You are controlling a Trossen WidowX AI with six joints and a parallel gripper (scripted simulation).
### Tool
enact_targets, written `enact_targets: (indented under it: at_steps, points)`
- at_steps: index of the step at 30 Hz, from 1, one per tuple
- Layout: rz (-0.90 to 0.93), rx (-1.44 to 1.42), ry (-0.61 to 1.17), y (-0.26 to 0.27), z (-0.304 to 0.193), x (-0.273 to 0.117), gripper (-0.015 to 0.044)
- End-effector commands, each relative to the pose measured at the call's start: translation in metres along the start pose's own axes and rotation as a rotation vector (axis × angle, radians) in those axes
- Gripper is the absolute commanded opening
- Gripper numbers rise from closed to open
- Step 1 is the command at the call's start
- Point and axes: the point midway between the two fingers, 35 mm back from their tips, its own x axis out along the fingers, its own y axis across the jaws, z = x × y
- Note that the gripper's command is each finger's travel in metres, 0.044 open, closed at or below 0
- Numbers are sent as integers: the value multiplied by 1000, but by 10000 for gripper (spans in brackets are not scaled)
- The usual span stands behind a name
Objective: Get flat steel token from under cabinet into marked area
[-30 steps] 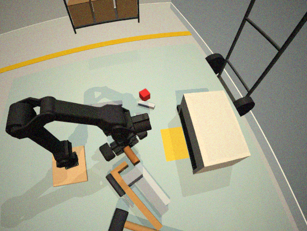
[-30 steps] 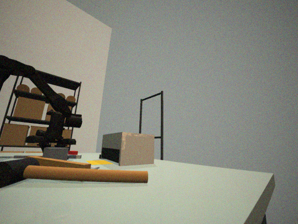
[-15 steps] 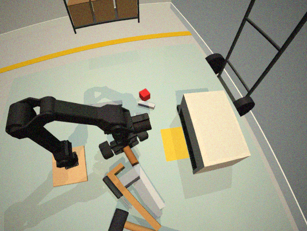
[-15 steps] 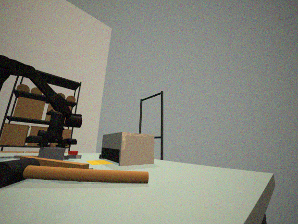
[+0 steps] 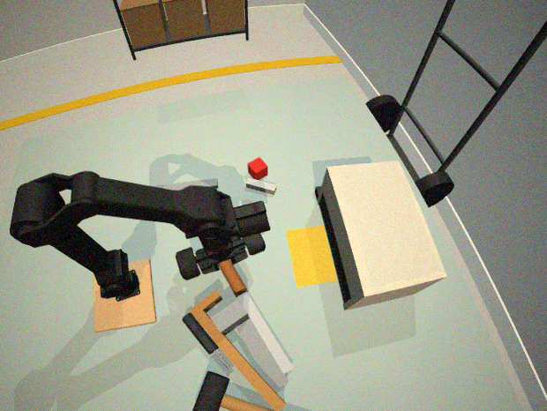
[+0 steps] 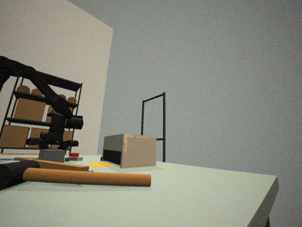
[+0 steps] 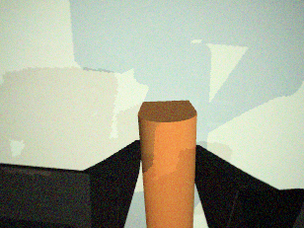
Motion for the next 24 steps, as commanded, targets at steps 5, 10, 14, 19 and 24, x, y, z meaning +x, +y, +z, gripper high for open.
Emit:
enact_targets:
  at_steps: [5,10,14,19,24]
  points:
    - [6,95,9,2,-3,0,0]
    - [6,135,8,2,-3,0,0]
    - [6,168,8,2,-3,0,0]
    - [1,131,1,0,-1,0,105]
    - [-2,121,-3,-1,0,0,200]
